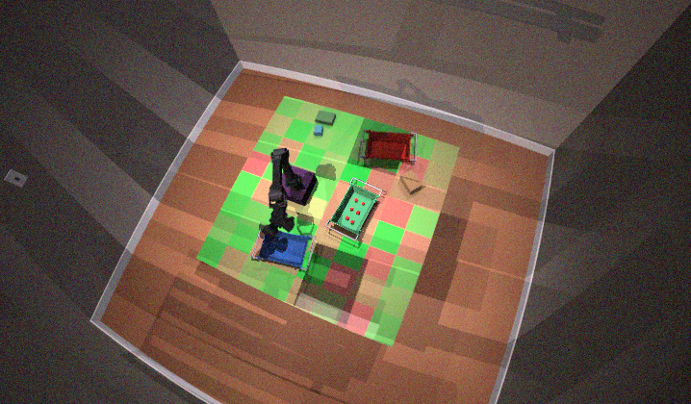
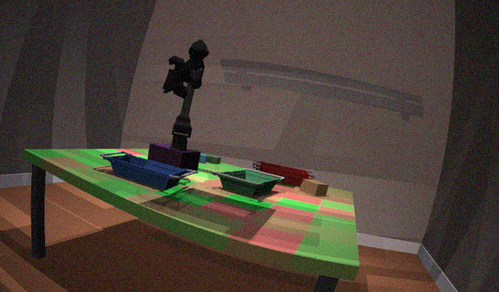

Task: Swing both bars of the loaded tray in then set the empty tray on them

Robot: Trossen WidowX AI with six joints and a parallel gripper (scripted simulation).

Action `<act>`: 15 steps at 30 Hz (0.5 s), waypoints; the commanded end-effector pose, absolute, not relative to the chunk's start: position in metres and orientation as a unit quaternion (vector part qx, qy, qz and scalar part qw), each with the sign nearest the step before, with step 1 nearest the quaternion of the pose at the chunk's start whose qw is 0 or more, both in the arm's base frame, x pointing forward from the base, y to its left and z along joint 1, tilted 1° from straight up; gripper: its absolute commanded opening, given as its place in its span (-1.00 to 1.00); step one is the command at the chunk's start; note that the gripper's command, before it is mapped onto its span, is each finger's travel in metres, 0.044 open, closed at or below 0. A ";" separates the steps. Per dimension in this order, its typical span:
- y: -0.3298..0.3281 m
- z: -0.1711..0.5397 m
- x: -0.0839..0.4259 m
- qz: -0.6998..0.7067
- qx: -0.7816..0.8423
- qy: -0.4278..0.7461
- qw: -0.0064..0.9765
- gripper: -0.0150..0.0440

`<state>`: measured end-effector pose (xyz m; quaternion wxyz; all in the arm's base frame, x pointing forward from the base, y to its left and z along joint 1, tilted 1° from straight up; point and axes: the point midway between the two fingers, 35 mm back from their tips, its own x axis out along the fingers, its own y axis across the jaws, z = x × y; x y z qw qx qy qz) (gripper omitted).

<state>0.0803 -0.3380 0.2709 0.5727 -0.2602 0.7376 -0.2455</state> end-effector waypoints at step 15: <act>-0.260 0.118 0.296 -0.106 -0.081 0.667 0.733 -0.21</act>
